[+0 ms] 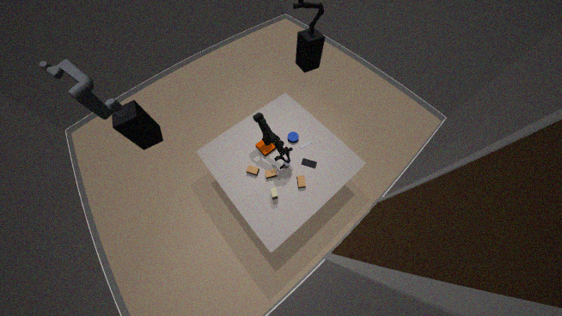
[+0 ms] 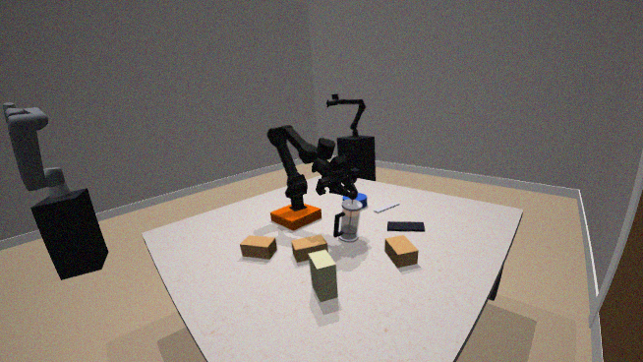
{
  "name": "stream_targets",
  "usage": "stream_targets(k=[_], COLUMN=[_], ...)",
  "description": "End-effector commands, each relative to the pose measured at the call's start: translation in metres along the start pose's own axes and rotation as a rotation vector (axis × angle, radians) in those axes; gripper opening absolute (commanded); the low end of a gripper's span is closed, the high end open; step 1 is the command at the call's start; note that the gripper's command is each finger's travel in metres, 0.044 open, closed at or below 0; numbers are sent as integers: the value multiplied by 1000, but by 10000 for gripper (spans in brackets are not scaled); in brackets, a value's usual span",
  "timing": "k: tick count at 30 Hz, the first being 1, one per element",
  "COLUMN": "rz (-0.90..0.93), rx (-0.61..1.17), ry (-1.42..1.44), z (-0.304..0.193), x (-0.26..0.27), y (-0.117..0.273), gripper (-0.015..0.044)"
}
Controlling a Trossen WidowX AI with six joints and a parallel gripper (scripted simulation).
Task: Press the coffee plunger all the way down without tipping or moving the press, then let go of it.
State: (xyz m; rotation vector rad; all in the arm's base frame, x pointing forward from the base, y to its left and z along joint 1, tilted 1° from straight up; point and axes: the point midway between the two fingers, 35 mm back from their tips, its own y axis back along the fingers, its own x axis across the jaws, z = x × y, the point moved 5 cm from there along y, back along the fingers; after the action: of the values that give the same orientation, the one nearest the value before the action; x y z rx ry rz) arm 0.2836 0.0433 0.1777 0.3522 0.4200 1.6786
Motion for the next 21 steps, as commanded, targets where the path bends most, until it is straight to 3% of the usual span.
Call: stream_targets(k=[1, 21], rz=[1, 1], rx=[35, 35], ry=[9, 9], z=[-7, -5], x=[0, 0], y=[-4, -6], gripper=[120, 120])
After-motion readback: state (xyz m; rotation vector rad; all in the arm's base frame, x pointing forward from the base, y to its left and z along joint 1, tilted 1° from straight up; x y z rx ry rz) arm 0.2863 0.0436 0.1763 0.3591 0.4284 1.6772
